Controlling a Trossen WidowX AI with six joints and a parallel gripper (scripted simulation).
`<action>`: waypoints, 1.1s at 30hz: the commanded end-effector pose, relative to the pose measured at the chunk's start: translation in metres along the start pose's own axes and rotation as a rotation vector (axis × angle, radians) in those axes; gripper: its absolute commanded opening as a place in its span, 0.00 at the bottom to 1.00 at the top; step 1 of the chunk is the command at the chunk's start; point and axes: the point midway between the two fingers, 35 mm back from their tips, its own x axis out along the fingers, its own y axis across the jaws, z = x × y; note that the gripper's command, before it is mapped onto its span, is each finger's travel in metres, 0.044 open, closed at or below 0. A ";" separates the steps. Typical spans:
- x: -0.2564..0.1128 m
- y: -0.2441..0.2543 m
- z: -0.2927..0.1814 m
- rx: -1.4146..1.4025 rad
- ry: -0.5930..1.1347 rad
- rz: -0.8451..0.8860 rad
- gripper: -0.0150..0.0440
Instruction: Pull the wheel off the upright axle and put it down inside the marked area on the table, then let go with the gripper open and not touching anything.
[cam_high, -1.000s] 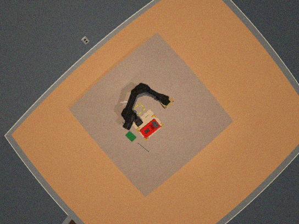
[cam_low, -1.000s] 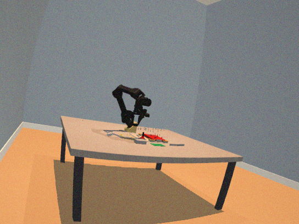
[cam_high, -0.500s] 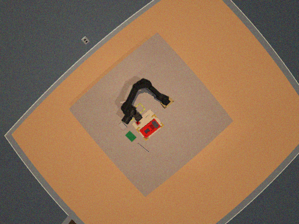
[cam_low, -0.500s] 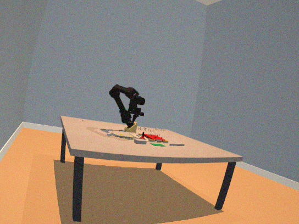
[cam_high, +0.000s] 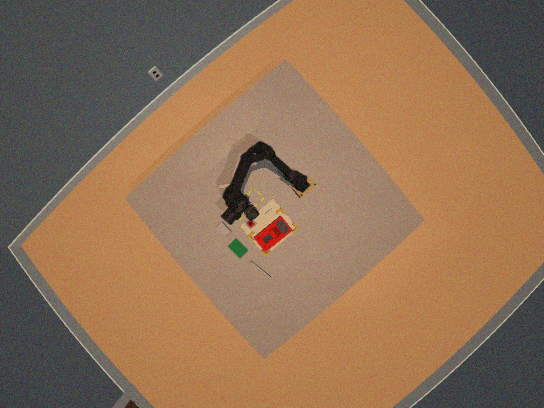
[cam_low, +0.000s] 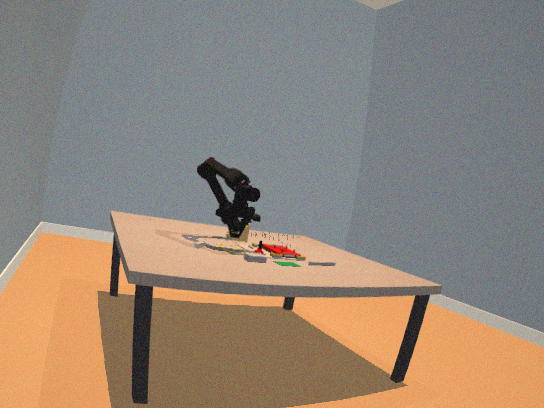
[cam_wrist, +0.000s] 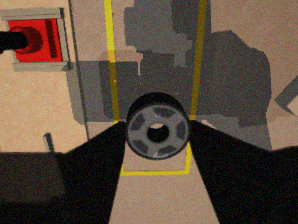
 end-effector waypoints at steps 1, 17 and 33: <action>0.016 -0.001 0.000 -0.002 -0.003 -0.005 0.25; 0.054 -0.003 -0.004 0.004 0.003 -0.005 0.48; -0.005 -0.002 -0.004 -0.002 -0.002 -0.008 0.76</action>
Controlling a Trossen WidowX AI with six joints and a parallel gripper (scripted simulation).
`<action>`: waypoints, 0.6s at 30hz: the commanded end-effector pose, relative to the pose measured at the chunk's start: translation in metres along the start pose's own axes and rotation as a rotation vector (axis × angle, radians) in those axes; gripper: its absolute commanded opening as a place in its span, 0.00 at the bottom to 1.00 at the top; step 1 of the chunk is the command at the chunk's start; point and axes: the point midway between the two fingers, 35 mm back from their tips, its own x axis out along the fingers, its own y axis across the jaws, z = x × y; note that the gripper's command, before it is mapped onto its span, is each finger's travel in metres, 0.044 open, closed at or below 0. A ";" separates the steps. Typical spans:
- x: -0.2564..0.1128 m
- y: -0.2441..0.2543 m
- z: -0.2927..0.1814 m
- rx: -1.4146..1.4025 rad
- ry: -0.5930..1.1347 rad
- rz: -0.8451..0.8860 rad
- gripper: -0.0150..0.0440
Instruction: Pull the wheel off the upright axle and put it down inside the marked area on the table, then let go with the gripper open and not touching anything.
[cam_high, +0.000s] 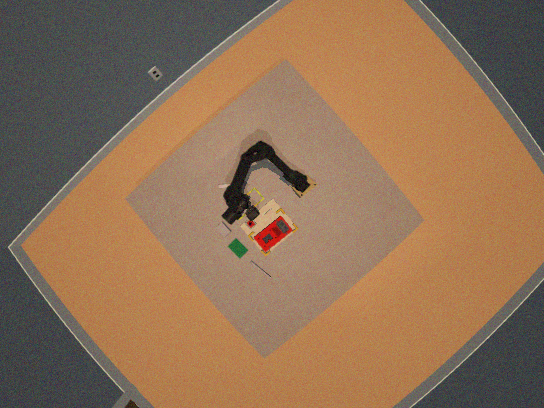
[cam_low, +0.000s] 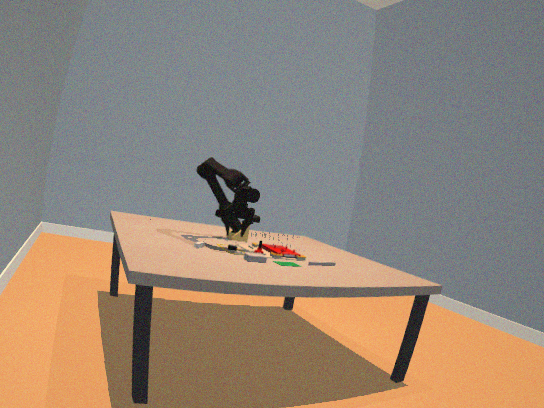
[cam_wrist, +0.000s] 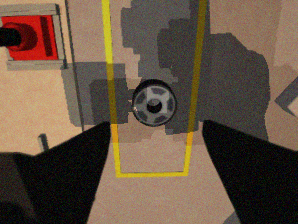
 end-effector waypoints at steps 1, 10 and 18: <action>-0.010 -0.002 -0.002 0.008 0.000 0.003 0.76; -0.049 0.034 -0.068 0.002 0.002 0.011 1.00; -0.056 0.037 -0.082 0.004 0.004 0.006 1.00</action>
